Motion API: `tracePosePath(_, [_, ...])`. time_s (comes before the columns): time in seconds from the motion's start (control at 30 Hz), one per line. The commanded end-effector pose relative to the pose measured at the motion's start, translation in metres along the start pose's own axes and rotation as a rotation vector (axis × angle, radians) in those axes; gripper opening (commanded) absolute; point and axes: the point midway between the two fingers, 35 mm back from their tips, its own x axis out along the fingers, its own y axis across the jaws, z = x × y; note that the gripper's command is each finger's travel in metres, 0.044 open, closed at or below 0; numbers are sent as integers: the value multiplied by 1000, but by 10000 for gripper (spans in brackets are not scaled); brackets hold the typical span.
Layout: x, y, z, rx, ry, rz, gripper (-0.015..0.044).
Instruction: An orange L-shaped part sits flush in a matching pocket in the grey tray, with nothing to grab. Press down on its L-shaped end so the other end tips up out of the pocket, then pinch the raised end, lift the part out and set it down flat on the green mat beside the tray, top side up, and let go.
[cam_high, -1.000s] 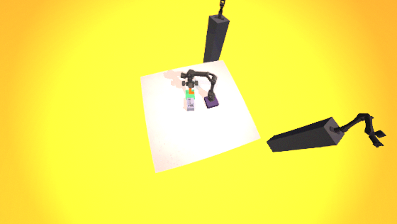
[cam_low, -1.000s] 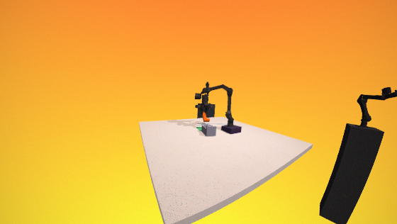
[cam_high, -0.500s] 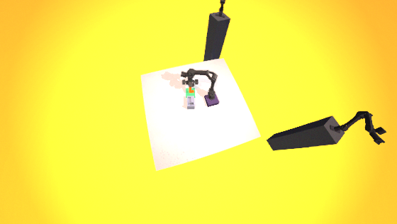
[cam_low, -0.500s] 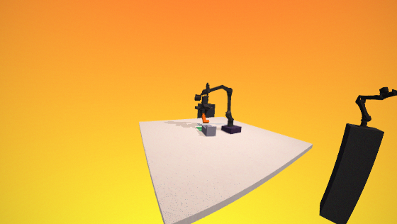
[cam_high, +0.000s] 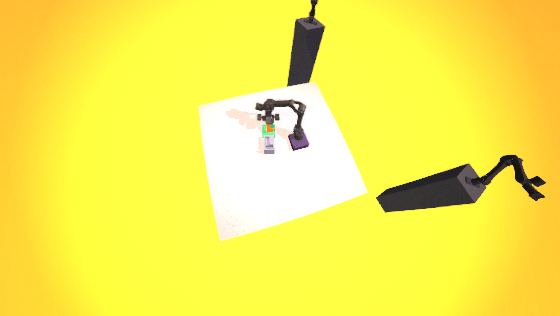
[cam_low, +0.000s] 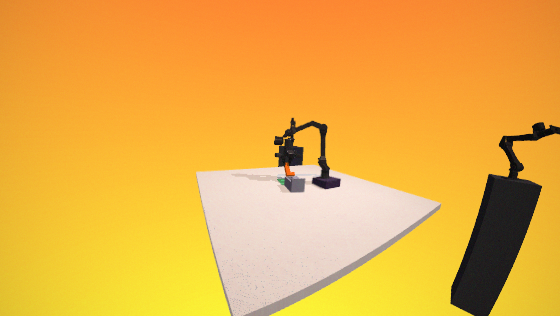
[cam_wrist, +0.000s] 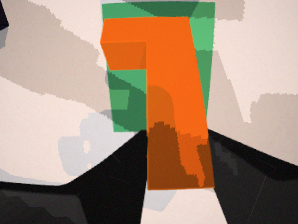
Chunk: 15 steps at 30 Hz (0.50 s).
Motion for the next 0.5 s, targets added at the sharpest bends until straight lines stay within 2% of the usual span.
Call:
tracePosePath(0.0, [9, 1, 1, -4, -6, 4, 0])
tracePosePath(0.47, [30, 1, 1, -4, -6, 4, 0])
